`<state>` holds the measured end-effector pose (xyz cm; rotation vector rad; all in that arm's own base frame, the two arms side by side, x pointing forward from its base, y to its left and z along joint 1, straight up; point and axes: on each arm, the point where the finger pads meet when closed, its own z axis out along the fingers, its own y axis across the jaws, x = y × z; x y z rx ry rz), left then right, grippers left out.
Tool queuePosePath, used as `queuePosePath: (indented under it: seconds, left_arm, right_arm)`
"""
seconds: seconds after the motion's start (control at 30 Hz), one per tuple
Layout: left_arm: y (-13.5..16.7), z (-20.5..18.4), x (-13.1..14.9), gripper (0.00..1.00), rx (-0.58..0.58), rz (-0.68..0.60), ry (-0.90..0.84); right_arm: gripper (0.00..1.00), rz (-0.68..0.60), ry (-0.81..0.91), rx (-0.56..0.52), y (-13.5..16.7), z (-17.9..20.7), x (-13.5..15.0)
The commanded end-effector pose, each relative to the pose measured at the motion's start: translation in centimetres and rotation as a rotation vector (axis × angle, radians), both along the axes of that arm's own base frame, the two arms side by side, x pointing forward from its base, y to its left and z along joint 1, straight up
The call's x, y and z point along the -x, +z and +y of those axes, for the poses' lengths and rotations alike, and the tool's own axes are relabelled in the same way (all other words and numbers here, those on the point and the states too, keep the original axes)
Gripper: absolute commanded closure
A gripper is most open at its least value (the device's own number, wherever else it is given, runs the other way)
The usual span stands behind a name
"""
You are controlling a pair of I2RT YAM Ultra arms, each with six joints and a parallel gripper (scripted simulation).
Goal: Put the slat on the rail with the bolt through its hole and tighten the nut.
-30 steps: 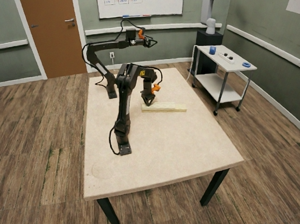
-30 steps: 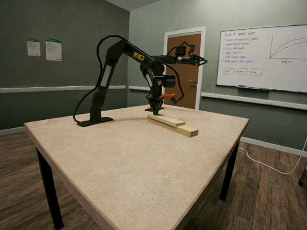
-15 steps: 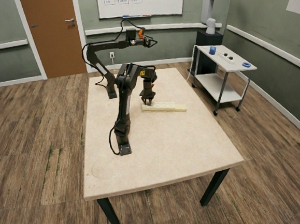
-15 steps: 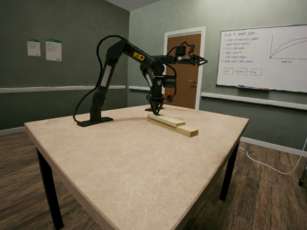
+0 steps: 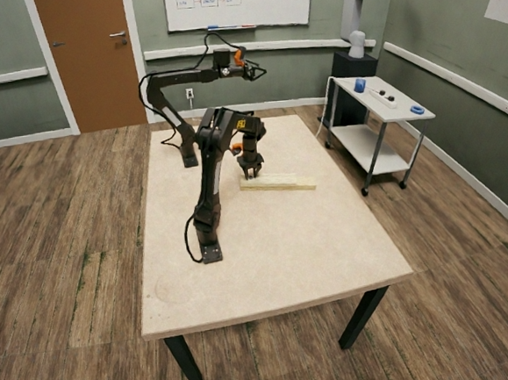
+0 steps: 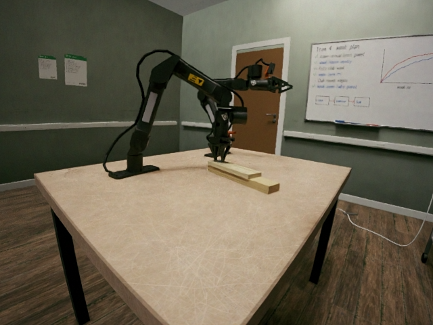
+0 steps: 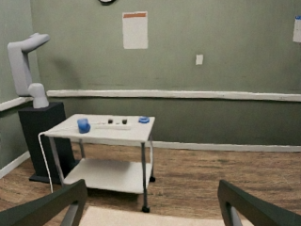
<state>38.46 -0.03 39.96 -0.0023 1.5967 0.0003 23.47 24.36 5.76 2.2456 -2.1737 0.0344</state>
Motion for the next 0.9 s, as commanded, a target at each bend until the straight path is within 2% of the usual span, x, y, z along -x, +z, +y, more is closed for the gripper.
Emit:
queuePosePath:
  seconds: [0.0, 0.17, 0.87]
  left_arm:
    - [0.50, 0.00, 0.09, 0.00, 0.000, -0.014, 0.000]
    - [0.50, 0.00, 0.09, 0.00, 0.000, -0.014, 0.000]
    - [0.50, 0.00, 0.09, 0.00, 0.000, -0.014, 0.000]
  right_arm:
    - [0.66, -0.009, 0.279, -0.026, 1.44, 0.72, -0.43]
    - [0.66, -0.010, 0.479, -0.038, 1.44, 0.73, -0.43]
    - [0.66, -0.010, 0.479, -0.038, 1.44, 0.73, -0.43]
